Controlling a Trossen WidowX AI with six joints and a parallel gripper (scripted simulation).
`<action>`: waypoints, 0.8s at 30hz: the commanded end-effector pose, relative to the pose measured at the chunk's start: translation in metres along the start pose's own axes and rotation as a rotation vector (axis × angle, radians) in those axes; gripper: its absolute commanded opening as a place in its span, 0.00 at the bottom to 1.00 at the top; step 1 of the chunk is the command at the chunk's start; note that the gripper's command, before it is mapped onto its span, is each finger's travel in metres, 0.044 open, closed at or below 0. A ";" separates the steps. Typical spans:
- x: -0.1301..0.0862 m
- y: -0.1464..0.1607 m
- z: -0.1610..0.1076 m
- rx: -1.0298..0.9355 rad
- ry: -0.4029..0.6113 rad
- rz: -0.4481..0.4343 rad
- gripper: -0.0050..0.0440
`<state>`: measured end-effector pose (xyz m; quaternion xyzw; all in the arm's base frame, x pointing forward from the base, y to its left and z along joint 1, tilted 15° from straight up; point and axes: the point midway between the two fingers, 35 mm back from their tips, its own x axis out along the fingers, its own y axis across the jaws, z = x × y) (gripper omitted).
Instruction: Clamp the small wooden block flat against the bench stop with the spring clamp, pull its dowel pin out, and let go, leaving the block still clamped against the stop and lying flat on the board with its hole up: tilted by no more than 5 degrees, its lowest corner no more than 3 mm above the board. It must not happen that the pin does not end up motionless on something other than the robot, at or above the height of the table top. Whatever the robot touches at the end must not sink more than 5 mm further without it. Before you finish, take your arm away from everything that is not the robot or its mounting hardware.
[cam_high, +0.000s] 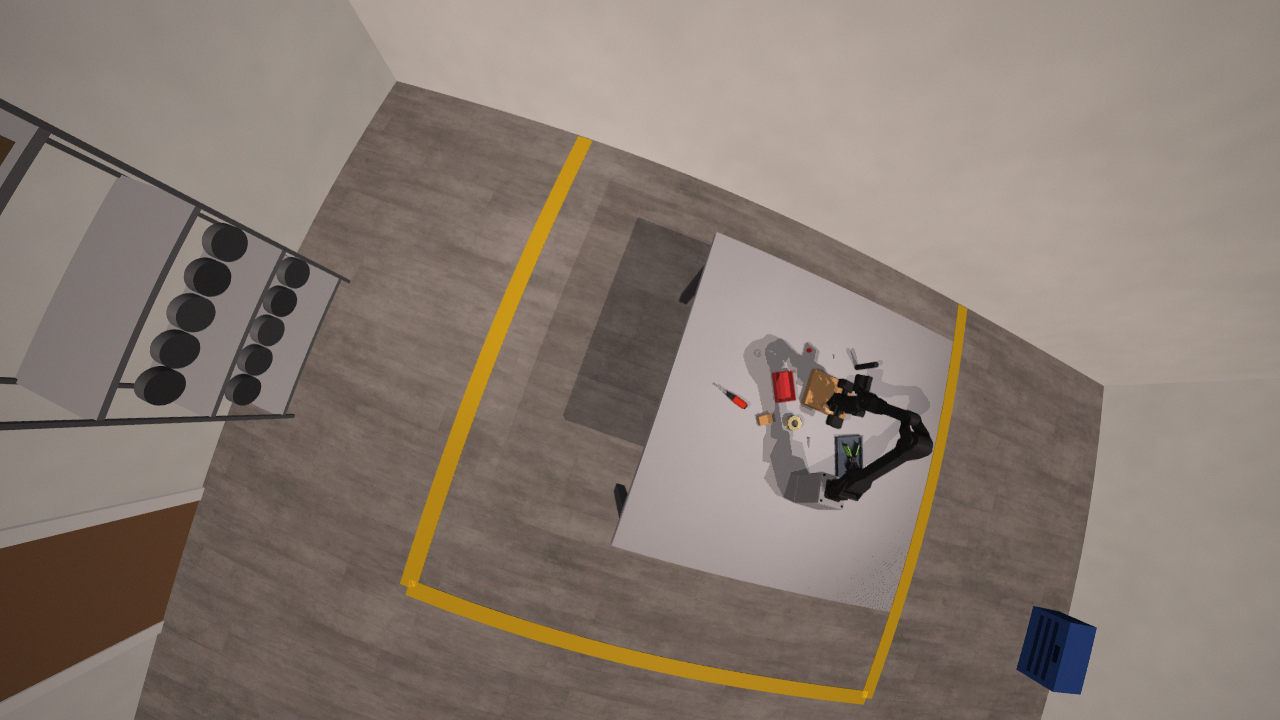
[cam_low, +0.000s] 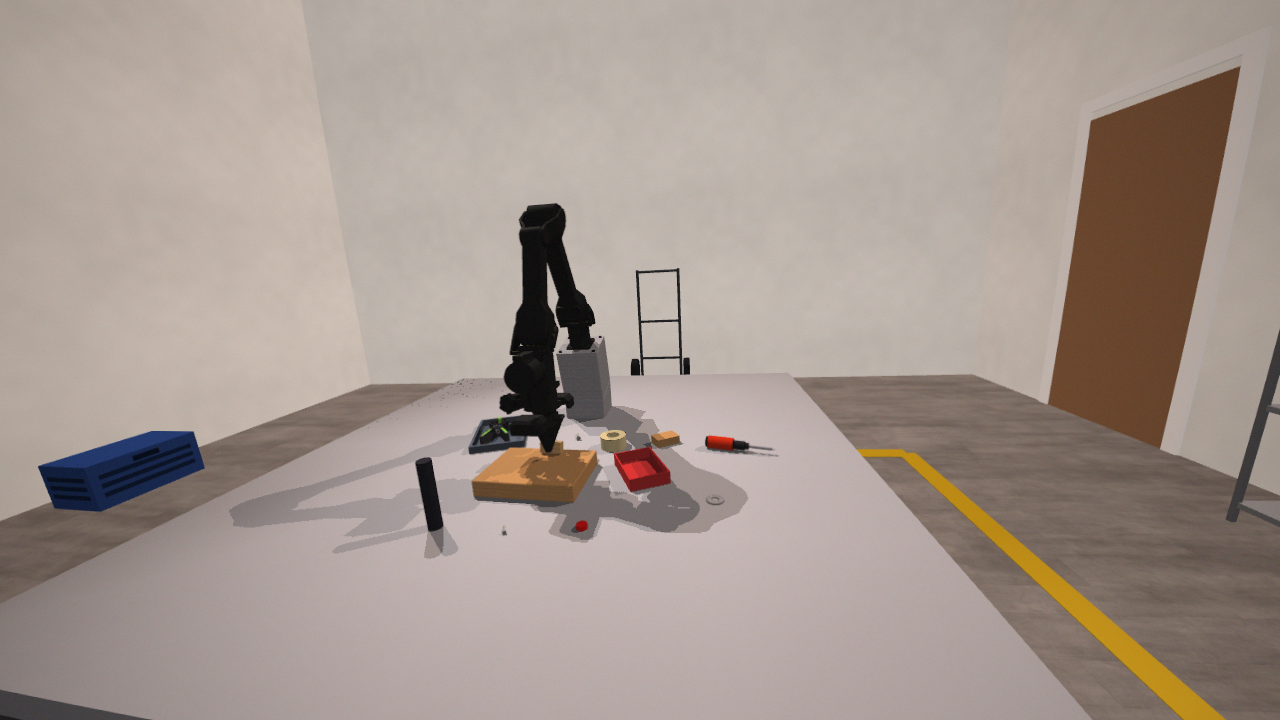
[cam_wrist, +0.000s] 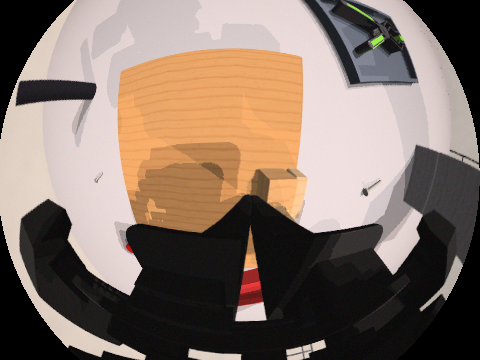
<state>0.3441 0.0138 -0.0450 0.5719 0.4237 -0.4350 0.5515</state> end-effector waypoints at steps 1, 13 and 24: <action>-0.001 -0.004 0.000 0.000 0.001 -0.004 0.10; -0.004 0.016 0.000 0.003 0.000 0.015 0.10; -0.018 0.017 -0.001 0.002 0.001 0.010 0.10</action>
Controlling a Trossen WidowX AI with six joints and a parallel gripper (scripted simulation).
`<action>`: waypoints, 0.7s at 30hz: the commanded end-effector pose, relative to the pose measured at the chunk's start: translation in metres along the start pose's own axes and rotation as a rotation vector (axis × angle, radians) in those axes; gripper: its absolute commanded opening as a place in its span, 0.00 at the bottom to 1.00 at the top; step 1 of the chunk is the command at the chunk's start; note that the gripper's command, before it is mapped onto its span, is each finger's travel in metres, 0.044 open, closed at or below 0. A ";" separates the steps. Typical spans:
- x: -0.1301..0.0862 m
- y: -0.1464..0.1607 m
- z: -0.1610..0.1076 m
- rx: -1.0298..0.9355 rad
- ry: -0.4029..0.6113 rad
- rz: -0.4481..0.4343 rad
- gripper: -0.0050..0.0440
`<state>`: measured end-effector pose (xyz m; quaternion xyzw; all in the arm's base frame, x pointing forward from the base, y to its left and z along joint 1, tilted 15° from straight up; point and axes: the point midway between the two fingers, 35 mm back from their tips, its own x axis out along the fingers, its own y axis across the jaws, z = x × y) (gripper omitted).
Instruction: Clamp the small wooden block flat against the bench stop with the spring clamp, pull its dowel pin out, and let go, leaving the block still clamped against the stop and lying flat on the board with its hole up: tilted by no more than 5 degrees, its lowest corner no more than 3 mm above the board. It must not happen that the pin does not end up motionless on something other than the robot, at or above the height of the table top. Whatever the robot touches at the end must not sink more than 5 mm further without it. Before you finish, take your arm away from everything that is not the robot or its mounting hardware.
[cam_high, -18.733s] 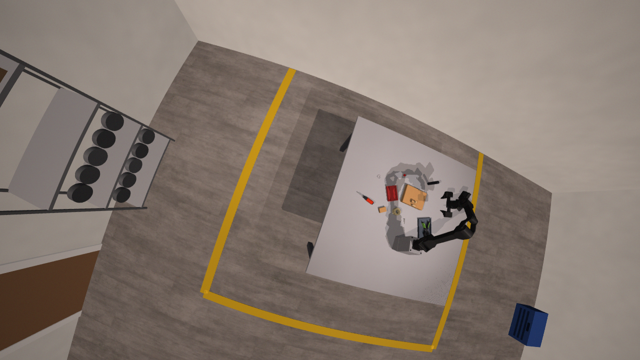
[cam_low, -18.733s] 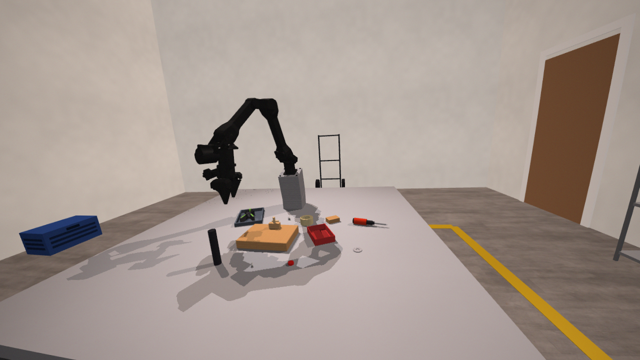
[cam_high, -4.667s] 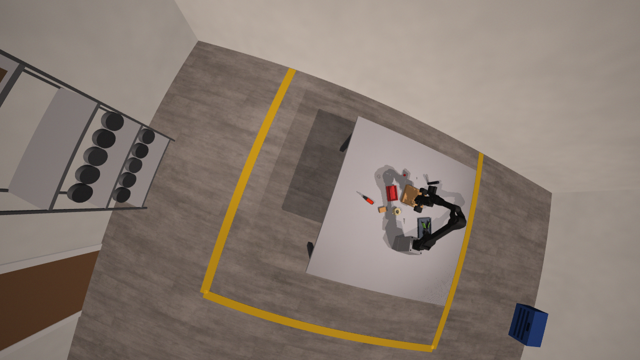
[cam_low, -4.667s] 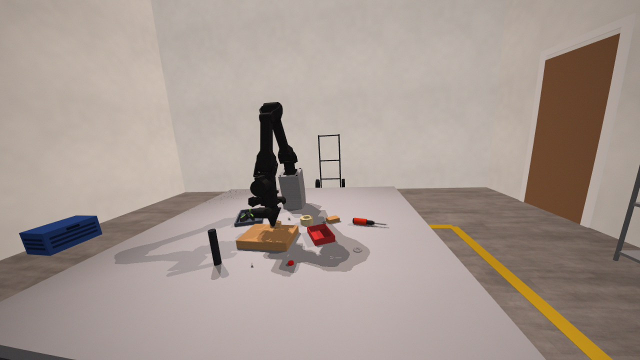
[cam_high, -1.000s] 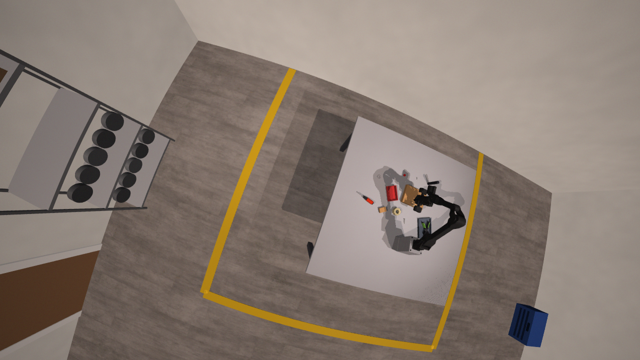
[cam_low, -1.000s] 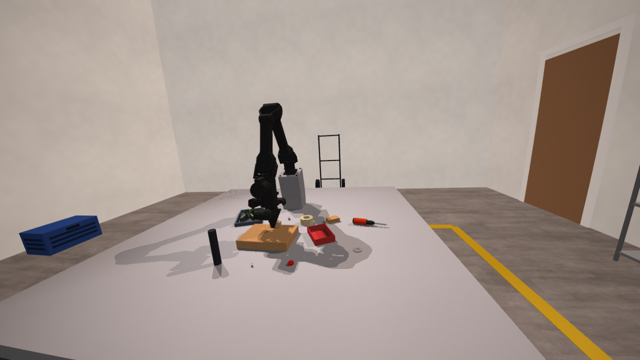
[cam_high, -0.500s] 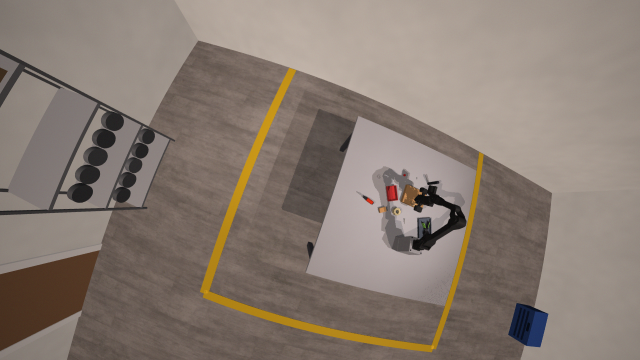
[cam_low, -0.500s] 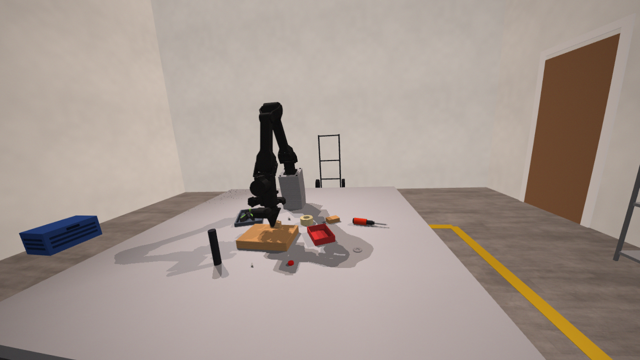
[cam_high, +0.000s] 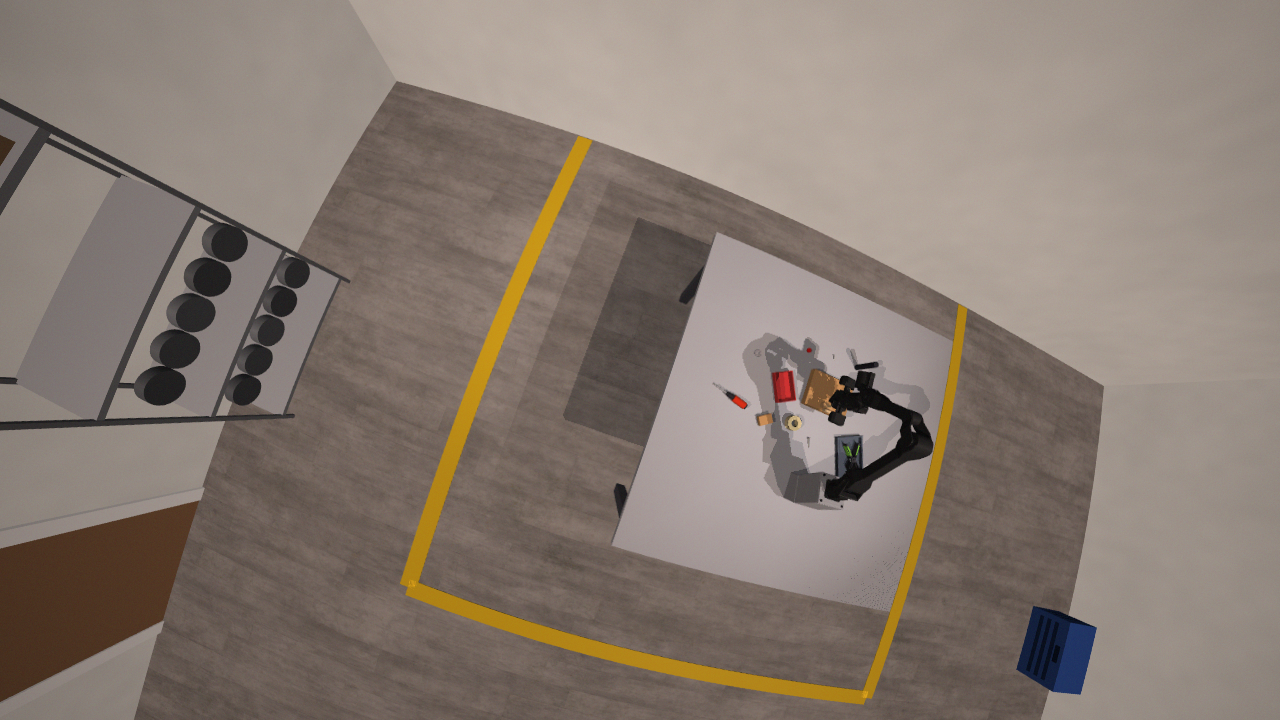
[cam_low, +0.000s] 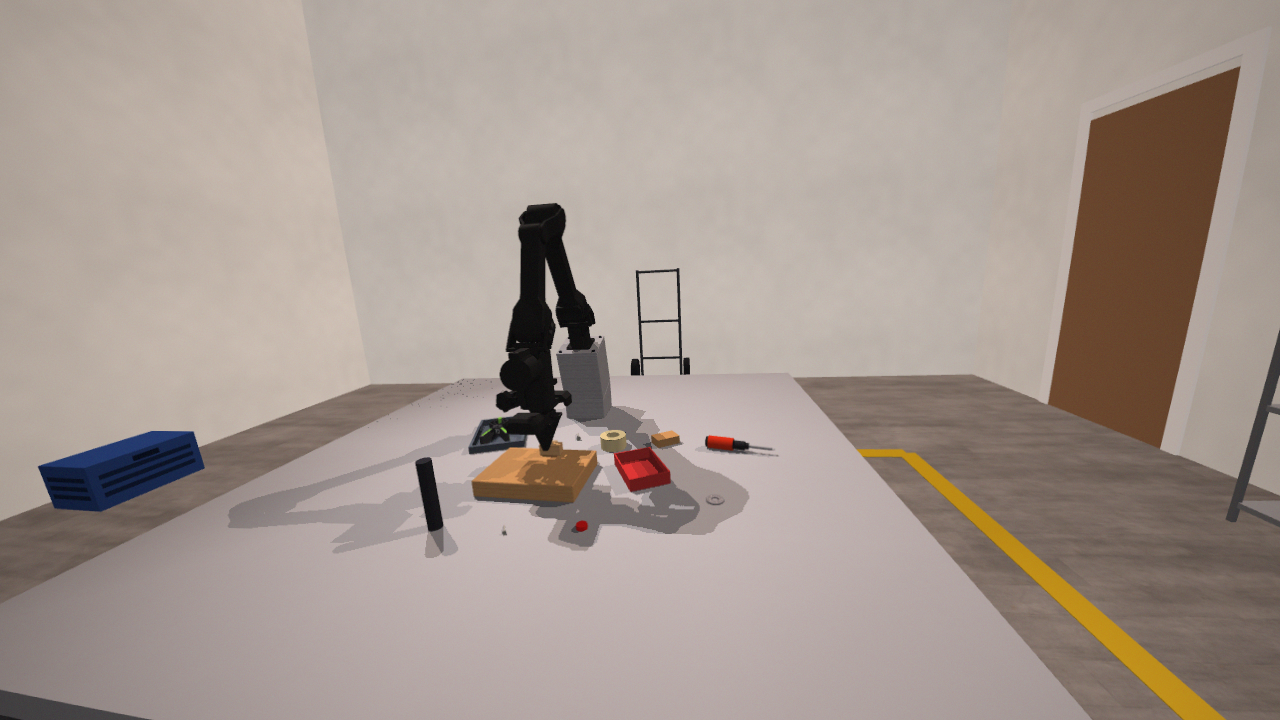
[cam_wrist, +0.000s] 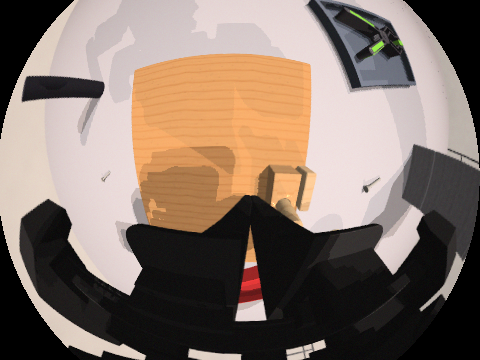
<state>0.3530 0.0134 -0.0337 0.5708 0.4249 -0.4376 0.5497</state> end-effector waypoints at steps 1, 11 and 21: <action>-0.009 0.005 -0.001 0.000 0.002 0.017 0.10; -0.036 0.005 -0.001 -0.001 0.002 0.009 0.10; -0.055 0.003 -0.002 -0.002 0.002 0.003 0.10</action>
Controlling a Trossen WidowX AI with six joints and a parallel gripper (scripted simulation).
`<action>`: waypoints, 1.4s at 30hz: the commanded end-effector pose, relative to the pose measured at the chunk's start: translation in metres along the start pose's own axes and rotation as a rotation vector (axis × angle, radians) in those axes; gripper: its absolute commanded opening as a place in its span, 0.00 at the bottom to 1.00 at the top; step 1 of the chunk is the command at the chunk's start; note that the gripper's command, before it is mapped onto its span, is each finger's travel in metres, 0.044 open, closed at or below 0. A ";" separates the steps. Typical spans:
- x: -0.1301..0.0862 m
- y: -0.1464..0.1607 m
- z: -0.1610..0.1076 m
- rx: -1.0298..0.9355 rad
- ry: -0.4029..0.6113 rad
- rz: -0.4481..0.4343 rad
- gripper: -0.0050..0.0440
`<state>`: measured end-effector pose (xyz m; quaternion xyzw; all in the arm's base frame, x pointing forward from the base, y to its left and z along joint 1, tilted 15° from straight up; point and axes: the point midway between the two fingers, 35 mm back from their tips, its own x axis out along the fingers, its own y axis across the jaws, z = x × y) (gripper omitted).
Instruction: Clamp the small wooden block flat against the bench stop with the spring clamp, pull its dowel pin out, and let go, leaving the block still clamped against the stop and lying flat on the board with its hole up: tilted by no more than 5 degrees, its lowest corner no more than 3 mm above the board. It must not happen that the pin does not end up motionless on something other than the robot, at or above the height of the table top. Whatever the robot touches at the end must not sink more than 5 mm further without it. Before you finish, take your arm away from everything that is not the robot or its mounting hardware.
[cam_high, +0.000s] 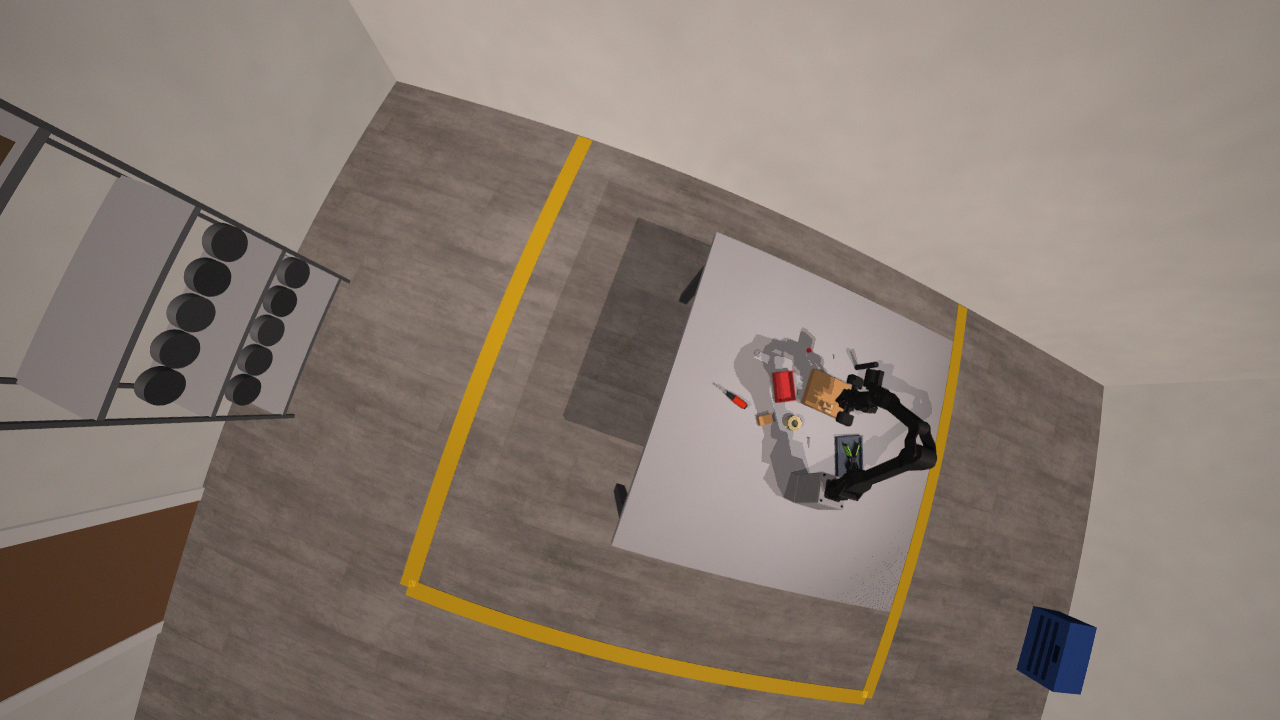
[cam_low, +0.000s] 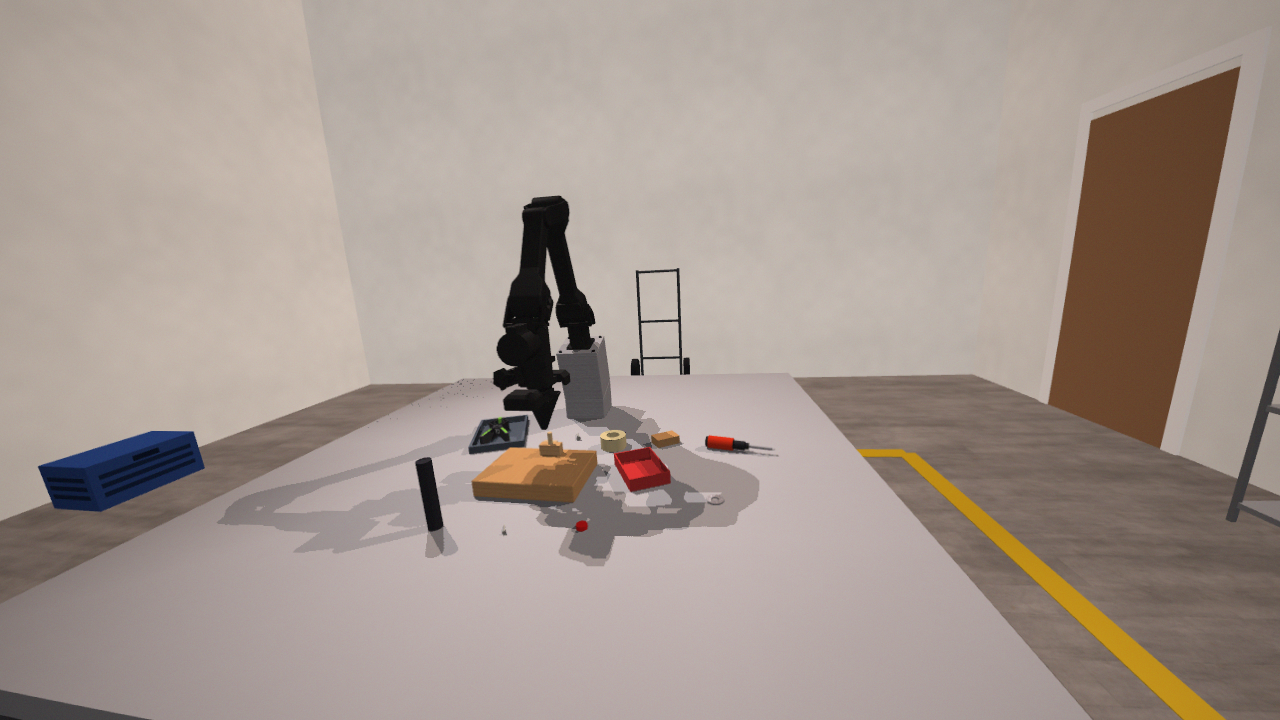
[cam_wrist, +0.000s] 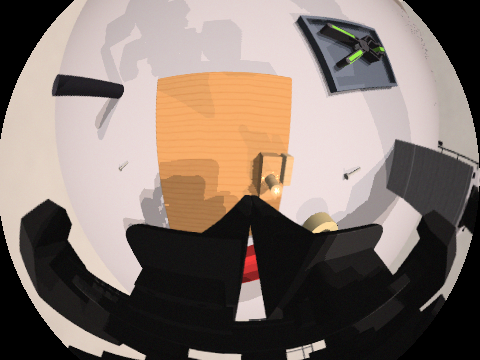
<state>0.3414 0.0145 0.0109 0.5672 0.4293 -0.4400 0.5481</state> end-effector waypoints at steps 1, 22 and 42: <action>-0.010 0.003 -0.001 0.003 0.002 0.015 0.10; -0.005 0.007 0.001 0.004 0.001 0.020 0.10; 0.006 0.009 0.001 0.002 0.000 0.018 0.10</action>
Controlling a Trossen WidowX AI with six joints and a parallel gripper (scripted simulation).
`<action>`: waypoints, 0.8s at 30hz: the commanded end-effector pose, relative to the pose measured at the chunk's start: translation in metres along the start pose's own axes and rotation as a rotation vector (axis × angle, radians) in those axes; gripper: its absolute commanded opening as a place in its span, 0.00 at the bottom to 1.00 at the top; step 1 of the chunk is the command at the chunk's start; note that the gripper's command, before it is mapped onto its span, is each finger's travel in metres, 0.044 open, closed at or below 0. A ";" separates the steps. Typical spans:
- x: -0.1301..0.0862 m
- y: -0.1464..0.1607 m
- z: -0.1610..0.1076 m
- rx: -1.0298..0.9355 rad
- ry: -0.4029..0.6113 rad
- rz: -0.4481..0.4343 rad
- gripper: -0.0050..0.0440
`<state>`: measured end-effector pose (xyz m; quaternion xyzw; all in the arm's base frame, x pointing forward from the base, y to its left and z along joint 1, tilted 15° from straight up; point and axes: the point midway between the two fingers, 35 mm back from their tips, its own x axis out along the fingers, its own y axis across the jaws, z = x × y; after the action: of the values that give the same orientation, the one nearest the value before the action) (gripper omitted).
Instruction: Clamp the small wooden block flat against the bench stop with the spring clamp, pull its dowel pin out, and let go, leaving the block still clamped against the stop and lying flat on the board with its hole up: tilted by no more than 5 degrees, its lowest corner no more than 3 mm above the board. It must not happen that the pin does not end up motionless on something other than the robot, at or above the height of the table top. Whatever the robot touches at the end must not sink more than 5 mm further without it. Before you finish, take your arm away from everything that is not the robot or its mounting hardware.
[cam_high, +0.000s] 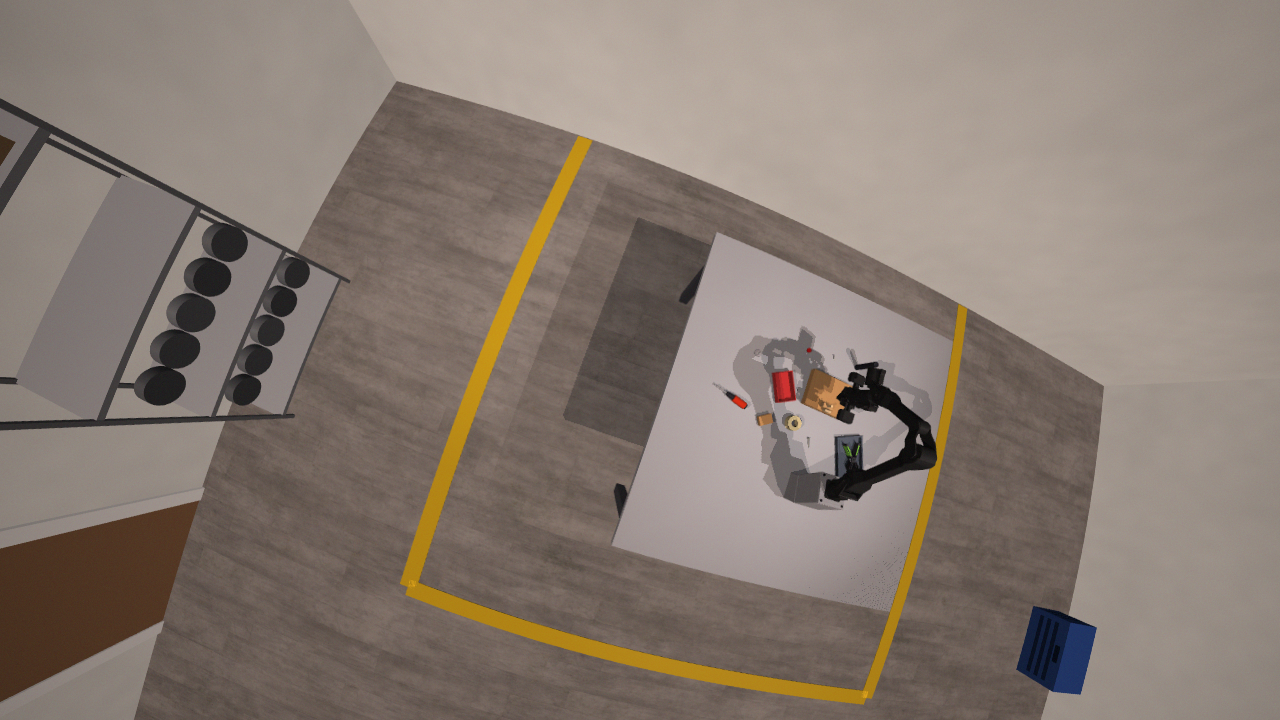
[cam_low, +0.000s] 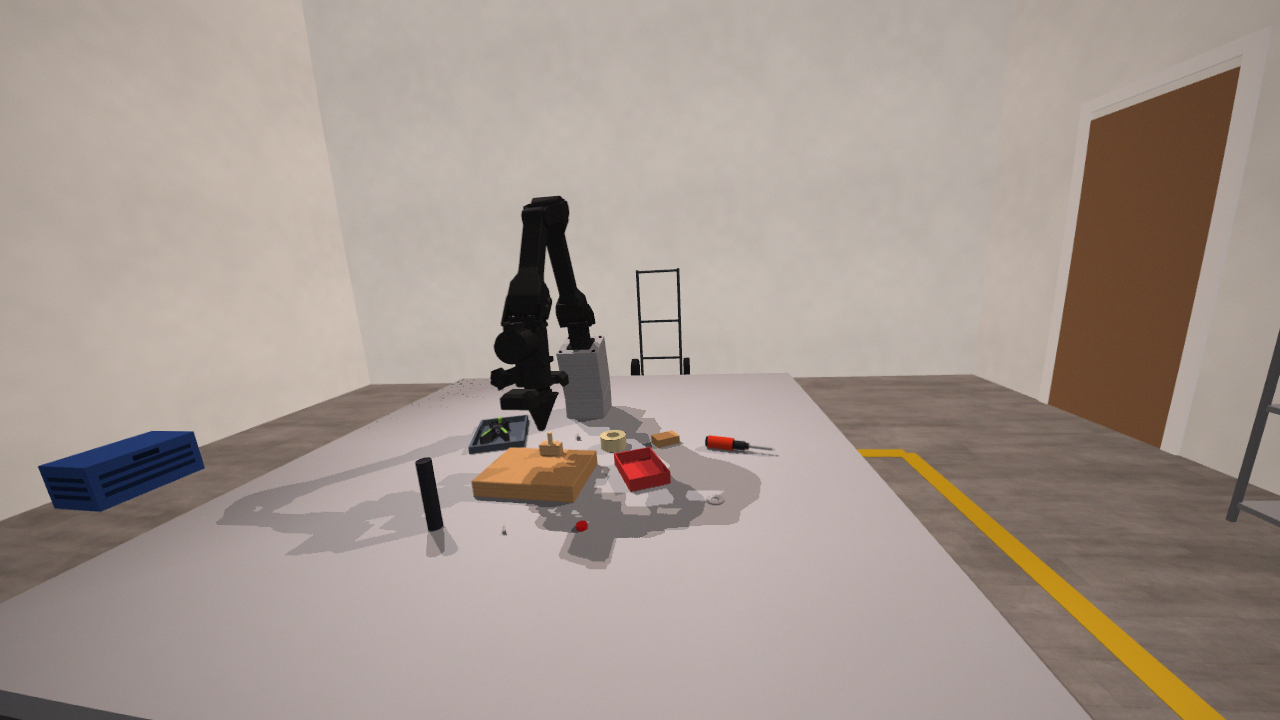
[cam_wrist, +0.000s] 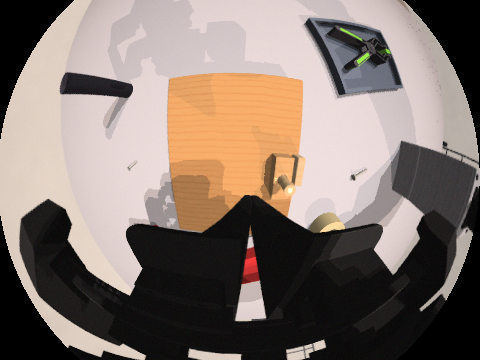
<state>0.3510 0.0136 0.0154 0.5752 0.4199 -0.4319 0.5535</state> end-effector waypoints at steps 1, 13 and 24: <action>0.009 -0.002 0.000 -0.003 -0.001 -0.014 0.10; 0.026 -0.001 0.000 -0.003 0.000 -0.015 0.10; 0.041 -0.001 0.000 -0.002 0.000 -0.016 0.10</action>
<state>0.3618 0.0137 -0.0157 0.5748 0.4202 -0.4323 0.5533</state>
